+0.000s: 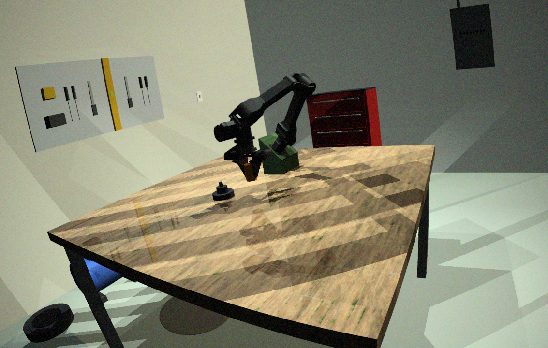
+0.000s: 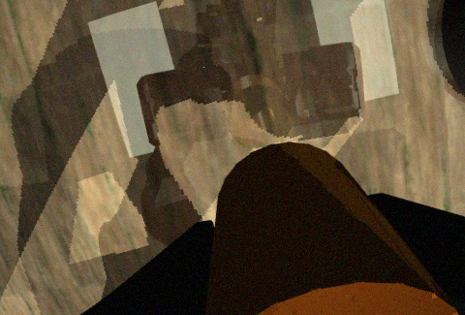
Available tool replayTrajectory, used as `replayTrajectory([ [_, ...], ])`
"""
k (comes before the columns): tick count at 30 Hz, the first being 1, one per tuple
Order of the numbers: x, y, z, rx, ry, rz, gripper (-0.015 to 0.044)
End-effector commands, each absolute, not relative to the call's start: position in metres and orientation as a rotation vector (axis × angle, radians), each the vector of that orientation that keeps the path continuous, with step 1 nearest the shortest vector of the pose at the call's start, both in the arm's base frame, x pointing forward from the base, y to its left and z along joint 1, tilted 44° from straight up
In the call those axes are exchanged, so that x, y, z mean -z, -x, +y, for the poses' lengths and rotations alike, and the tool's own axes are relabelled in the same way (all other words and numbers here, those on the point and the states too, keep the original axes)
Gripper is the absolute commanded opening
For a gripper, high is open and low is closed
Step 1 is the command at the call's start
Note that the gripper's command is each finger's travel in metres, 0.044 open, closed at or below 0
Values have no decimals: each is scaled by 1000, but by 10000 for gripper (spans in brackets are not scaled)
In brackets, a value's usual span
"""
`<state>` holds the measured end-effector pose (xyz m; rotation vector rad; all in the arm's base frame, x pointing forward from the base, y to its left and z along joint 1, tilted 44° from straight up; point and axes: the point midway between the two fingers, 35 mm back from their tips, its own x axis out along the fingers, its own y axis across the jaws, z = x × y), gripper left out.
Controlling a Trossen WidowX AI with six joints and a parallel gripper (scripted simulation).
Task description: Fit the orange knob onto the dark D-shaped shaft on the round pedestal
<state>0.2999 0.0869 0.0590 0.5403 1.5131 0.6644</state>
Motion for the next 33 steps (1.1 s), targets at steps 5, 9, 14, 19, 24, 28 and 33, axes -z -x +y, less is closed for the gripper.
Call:
replayTrajectory([
  [5,-96,-303,60,-665,-530,1509,0],
  [9,-117,-301,47,-668,-532,1509,0],
  [14,-124,-300,42,-669,-534,1509,0],
  [19,-114,-306,36,-668,-533,1509,0],
  [24,-101,-313,30,-667,-532,1508,0],
  [28,-91,-319,25,-667,-531,1508,0],
  [33,-77,-325,19,-666,-530,1507,0],
])
